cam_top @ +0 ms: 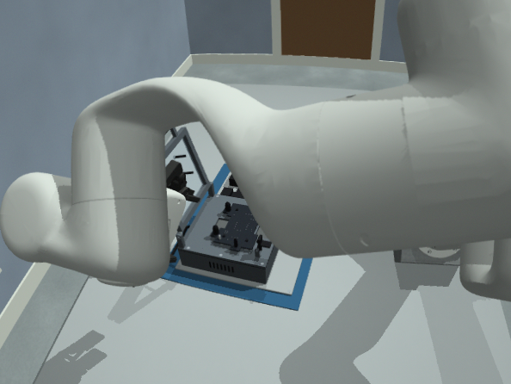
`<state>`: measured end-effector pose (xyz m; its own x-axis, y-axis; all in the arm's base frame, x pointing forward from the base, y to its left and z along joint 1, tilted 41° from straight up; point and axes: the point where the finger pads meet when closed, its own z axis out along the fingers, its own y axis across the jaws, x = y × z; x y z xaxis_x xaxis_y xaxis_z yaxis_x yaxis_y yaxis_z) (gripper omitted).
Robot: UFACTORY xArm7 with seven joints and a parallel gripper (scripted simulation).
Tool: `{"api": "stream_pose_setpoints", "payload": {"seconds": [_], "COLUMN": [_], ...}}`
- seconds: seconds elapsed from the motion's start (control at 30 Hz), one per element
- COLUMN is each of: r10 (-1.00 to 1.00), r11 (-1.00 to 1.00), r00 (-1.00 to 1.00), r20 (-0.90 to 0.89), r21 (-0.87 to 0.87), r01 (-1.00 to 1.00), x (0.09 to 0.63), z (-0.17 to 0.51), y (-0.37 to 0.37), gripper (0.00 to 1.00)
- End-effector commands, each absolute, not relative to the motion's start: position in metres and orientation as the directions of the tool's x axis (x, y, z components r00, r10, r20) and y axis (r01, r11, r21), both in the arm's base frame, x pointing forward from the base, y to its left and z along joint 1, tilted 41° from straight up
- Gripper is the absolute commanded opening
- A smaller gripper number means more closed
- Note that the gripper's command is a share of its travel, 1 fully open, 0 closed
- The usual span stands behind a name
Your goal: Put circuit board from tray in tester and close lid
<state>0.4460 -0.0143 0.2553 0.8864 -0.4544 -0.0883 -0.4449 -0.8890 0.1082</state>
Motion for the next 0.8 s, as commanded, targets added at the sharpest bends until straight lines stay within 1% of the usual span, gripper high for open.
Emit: {"api": "stream_pose_setpoints", "payload": {"seconds": [0.0, 0.03, 0.4, 0.47, 0.77], "r10": [-0.385, -0.31, -0.31, -0.155, -0.155], "r11": [-0.922, -0.95, -0.95, -0.988, -0.988], "r00": [0.92, 0.948, 0.948, 0.987, 0.987], "r20": [-0.078, -0.068, -0.068, -0.038, -0.038], "r21": [0.082, 0.06, 0.06, 0.023, 0.023], "r01": [-0.379, -0.306, -0.306, -0.154, -0.154], "x": [0.439, 0.432, 0.432, 0.416, 0.416], "z": [0.257, 0.256, 0.256, 0.254, 0.254], "y": [-0.013, -0.01, -0.01, -0.005, -0.005], "gripper": [1.0, 1.0, 1.0, 1.0, 1.0]}}
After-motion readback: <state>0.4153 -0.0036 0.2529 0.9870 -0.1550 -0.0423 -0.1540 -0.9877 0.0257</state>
